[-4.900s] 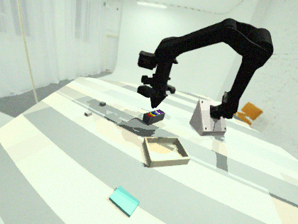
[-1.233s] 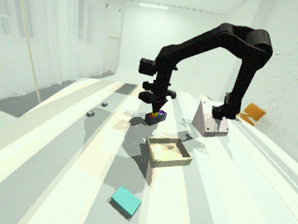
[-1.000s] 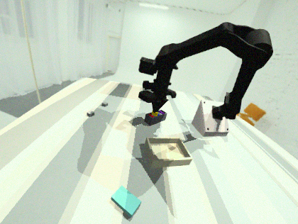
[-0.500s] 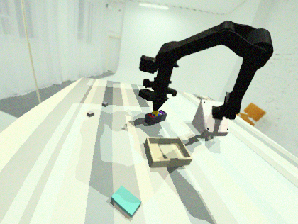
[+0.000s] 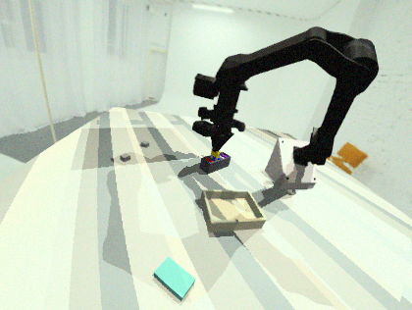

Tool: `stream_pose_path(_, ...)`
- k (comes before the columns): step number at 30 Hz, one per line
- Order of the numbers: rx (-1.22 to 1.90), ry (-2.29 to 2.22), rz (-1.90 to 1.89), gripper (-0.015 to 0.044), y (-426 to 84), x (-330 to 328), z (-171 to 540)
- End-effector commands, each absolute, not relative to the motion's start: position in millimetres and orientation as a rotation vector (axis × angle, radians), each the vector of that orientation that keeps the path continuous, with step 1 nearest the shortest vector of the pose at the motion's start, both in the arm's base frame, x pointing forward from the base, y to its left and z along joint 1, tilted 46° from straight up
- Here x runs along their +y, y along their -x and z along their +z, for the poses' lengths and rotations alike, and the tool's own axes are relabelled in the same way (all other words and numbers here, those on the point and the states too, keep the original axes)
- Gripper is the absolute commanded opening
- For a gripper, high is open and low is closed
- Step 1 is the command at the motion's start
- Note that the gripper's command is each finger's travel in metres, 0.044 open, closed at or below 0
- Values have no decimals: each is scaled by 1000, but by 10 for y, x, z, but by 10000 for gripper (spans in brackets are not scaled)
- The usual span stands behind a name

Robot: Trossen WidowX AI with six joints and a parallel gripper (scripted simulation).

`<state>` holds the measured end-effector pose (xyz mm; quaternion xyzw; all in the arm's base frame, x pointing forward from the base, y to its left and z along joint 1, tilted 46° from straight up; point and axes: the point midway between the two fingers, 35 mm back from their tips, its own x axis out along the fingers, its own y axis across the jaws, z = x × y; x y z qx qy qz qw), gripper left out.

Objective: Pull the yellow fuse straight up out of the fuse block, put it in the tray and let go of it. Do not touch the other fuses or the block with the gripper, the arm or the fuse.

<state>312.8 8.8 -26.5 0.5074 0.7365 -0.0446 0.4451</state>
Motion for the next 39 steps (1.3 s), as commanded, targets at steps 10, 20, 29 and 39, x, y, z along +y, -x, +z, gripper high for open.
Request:
stream_pose_path(10, 1820, -1249, -109, 0, -3144, 32, -204)
stream_pose_path(20, 1820, -1248, -110, 0, -3159, -81, -93)
stream_pose_path(29, 1820, -1247, -112, 0, -3171, -82, -25)
stream_pose_path(39, 1812, -1242, -126, 0, -3223, 422, 498)
